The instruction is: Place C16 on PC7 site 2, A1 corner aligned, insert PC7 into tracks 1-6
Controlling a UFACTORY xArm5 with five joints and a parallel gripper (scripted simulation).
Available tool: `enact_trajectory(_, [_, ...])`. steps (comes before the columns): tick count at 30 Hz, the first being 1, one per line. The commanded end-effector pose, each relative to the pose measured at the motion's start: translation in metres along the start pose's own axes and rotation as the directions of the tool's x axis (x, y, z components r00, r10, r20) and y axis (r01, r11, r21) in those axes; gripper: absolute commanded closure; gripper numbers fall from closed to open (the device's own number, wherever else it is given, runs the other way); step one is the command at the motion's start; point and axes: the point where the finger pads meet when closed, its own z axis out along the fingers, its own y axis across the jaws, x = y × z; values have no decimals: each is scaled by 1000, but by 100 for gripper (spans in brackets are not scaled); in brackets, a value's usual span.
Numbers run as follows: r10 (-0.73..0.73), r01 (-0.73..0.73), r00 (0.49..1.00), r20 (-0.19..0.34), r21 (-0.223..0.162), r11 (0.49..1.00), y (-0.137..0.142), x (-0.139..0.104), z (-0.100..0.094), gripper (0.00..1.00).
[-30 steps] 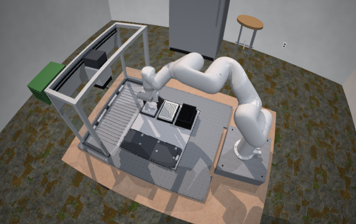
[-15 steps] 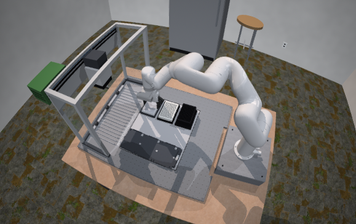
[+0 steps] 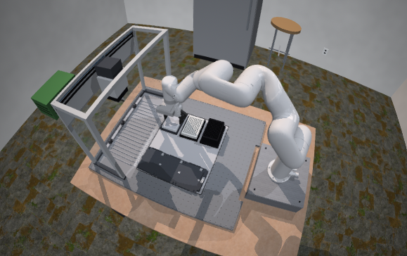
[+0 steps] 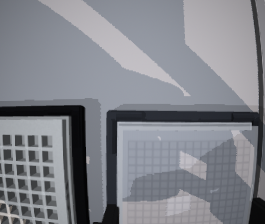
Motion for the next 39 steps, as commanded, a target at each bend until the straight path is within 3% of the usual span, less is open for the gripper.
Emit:
enact_trajectory(1, [0,0,1000,1,-5,1000,2,0,-2,100])
enact_trajectory(39, [0,0,1000,1,-5,1000,2,0,-12,100])
